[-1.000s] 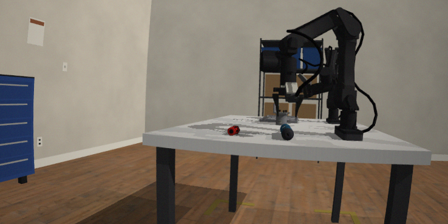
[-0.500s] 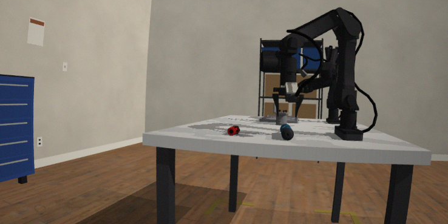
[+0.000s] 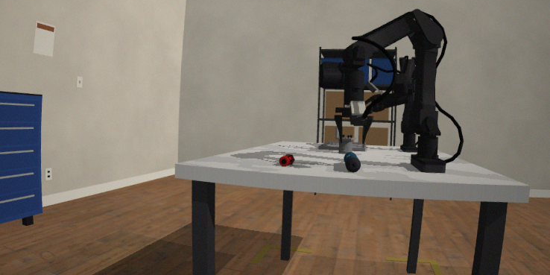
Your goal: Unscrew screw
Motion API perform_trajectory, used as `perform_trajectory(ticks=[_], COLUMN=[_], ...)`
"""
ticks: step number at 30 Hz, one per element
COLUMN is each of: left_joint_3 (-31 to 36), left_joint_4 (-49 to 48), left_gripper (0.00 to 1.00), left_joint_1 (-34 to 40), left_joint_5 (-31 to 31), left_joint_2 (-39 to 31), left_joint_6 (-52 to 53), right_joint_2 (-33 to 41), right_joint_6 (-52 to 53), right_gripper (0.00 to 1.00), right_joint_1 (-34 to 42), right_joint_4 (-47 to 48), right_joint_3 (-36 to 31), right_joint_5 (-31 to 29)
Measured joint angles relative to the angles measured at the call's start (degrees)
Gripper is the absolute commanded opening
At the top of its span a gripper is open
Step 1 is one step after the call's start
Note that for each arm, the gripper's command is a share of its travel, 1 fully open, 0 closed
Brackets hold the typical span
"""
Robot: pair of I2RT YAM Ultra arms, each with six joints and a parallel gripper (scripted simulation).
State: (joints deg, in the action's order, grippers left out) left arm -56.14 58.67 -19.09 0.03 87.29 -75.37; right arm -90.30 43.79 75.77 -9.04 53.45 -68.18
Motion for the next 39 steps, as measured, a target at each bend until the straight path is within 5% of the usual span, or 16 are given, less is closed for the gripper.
perform_trajectory(ticks=[39], left_joint_3=[0.00], left_joint_4=[0.00], left_gripper=[0.65], left_joint_1=[0.00], left_joint_5=[0.00], left_joint_2=[0.00], left_joint_6=[0.00], right_joint_2=[-2.38], right_joint_6=[-10.05], right_gripper=[0.86], right_joint_1=[-6.12], right_joint_4=[-10.43], right_joint_3=[18.08], right_joint_5=[28.20])
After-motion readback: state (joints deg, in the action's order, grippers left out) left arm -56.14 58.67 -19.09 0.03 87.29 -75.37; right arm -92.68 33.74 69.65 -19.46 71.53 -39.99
